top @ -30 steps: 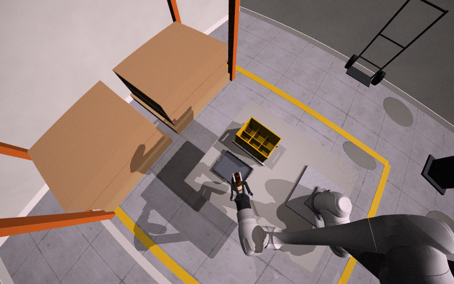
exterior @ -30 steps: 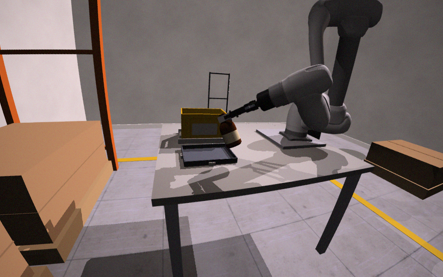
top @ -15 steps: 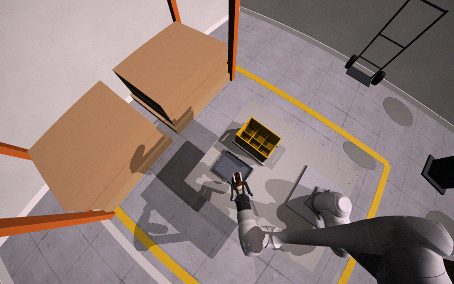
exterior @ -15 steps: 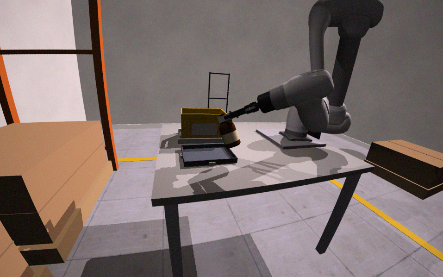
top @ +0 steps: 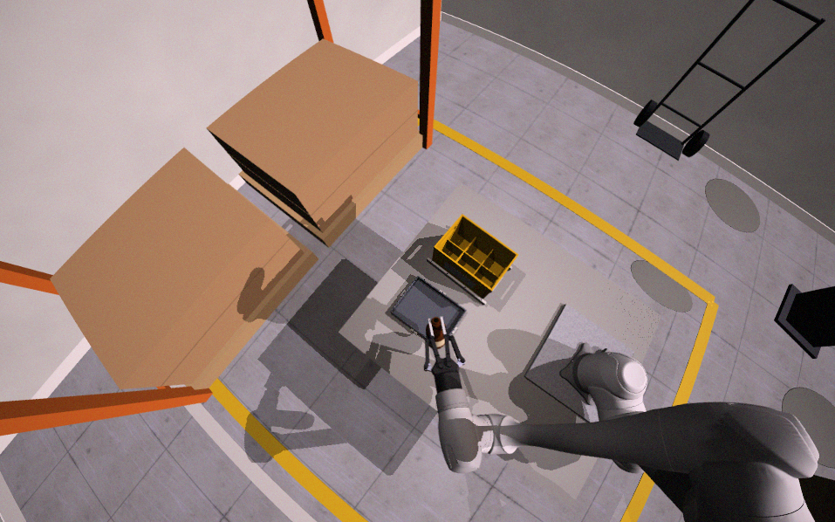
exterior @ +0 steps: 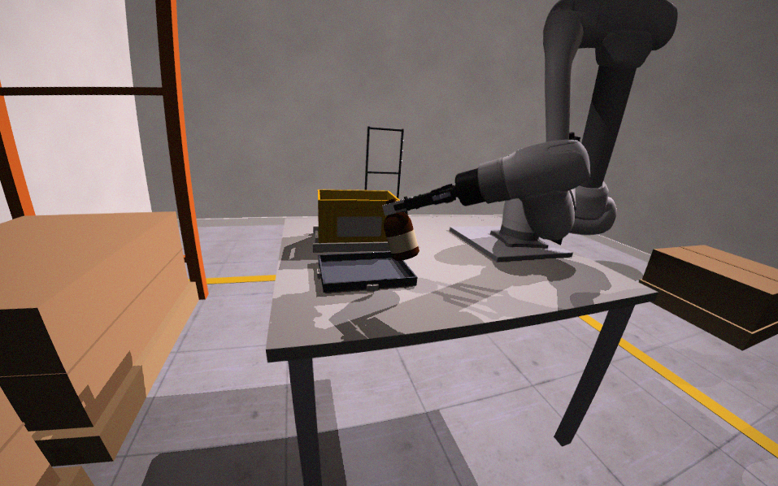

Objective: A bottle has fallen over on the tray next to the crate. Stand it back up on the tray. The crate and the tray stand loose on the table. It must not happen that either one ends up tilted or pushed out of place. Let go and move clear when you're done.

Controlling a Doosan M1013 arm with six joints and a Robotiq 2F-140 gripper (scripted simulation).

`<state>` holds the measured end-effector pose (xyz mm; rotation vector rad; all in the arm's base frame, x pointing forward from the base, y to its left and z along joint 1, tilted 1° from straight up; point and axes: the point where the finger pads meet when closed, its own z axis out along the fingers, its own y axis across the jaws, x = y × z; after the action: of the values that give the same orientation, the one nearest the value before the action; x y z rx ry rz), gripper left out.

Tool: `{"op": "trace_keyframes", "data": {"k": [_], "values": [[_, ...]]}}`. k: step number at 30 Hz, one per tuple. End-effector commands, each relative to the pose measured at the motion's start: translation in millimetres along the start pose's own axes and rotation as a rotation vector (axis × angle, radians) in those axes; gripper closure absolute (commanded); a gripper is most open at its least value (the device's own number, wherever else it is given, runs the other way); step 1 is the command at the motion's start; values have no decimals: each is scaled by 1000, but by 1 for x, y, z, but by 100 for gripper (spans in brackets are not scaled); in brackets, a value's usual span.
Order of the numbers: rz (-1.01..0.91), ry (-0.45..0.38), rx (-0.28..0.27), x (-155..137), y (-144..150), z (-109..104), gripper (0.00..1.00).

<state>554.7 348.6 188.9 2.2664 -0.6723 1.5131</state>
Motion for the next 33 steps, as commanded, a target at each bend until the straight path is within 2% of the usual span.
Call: {"op": "trace_keyframes", "data": {"k": [1,33], "values": [[1,18,1,0,0,0,90],[2,44,4,0,-1,-1,90]]}}
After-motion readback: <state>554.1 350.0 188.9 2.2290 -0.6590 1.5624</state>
